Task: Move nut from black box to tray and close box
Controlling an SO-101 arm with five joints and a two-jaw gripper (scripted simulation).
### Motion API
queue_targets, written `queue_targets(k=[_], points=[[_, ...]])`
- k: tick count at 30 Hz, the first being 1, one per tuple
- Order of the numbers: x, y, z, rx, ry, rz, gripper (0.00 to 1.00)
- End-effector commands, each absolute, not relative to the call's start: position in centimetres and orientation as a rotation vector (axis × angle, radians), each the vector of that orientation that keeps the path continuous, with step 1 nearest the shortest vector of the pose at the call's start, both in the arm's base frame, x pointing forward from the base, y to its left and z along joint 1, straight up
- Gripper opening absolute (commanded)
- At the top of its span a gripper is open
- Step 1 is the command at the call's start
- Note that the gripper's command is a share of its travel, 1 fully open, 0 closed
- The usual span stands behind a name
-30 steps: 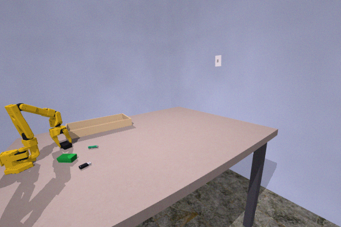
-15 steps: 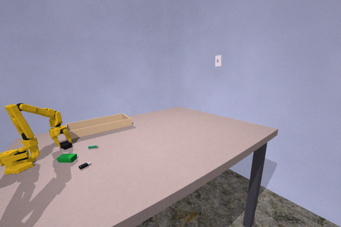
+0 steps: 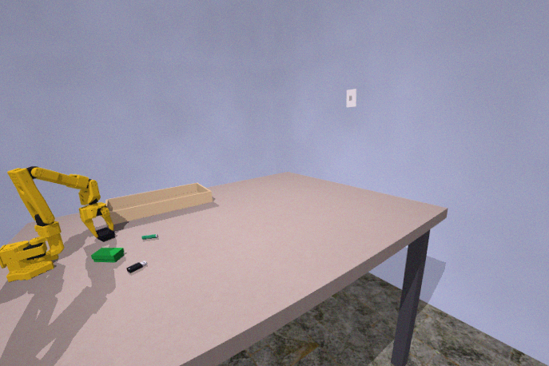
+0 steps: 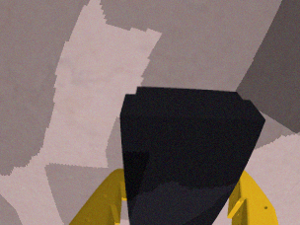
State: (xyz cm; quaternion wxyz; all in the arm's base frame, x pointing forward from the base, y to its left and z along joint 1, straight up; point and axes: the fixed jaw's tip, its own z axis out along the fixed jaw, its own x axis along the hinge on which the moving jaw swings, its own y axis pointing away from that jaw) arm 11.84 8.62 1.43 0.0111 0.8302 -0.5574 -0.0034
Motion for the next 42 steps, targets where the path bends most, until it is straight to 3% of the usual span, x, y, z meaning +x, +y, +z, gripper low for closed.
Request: queue_targets(k=[1, 42], points=[[11.98, 8.95, 1.56, 2.618, -1.737, 0.0, 0.23], [12.07, 9.02, 2.29, 2.618, -1.737, 0.0, 0.21]])
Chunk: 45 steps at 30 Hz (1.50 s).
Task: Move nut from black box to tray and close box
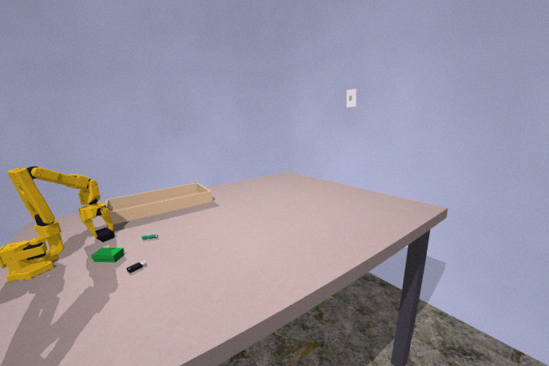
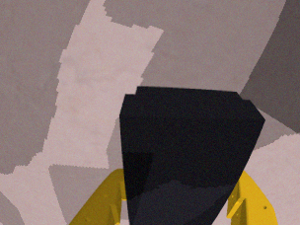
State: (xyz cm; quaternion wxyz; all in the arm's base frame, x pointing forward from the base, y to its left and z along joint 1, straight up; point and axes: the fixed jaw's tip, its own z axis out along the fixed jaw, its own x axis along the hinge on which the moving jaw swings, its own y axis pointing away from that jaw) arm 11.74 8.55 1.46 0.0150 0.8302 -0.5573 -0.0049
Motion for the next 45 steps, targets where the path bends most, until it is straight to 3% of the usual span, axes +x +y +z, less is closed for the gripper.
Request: queue_targets(k=[1, 27, 45], points=[[12.1, 9.0, 2.4, 2.618, -1.737, 0.0, 0.21], [12.0, 8.9, 6.3, 2.618, -1.737, 0.0, 0.21], [11.9, 8.9, 6.7, 2.618, -1.737, 0.0, 0.21]])
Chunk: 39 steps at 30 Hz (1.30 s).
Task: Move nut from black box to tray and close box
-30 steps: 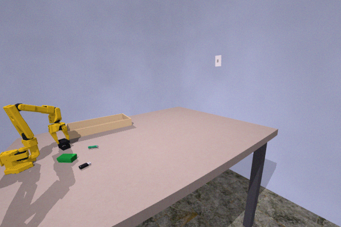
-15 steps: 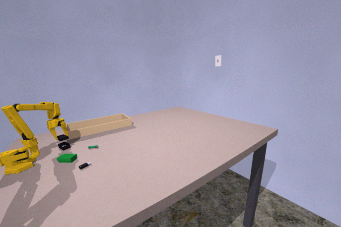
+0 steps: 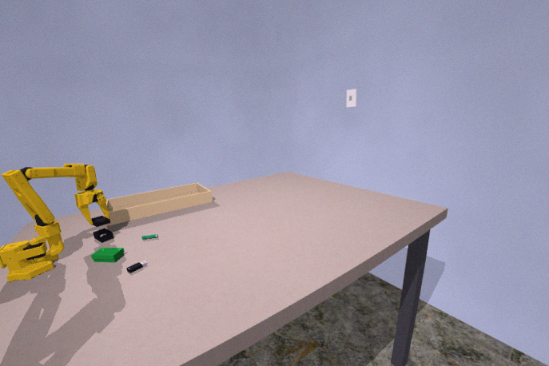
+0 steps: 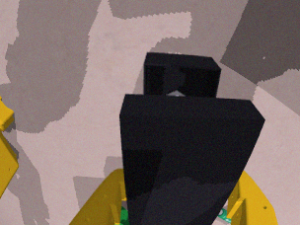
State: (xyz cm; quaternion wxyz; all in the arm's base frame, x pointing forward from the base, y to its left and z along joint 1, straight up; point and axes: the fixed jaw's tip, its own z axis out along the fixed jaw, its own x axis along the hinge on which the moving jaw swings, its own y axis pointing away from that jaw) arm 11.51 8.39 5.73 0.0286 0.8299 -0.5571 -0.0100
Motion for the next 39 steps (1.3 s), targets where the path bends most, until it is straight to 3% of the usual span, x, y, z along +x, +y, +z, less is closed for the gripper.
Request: queue_targets(k=[1, 39], points=[[11.93, 8.91, 6.65, 2.618, -1.737, 0.0, 0.21], [12.28, 9.15, 7.52, 2.618, -1.737, 0.0, 0.21]])
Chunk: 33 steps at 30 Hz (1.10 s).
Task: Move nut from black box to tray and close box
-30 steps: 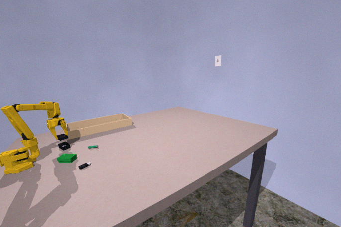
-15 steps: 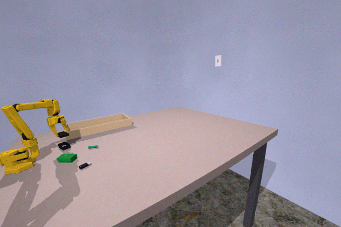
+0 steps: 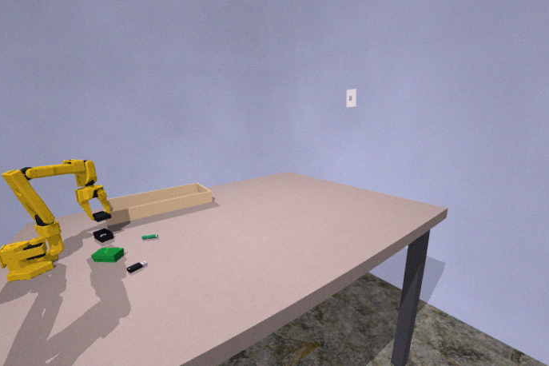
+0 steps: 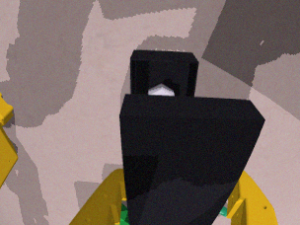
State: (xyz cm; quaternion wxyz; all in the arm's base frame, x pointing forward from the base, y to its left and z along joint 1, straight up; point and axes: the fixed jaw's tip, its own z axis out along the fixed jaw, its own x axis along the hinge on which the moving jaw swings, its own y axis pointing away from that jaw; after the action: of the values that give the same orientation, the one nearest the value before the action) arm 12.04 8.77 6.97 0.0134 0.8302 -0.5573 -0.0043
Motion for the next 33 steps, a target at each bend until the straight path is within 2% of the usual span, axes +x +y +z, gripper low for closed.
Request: queue_targets(k=[1, 33], points=[[12.28, 9.15, 7.52, 2.618, -1.737, 0.0, 0.21], [12.03, 8.94, 6.91, 2.618, -1.737, 0.0, 0.21]])
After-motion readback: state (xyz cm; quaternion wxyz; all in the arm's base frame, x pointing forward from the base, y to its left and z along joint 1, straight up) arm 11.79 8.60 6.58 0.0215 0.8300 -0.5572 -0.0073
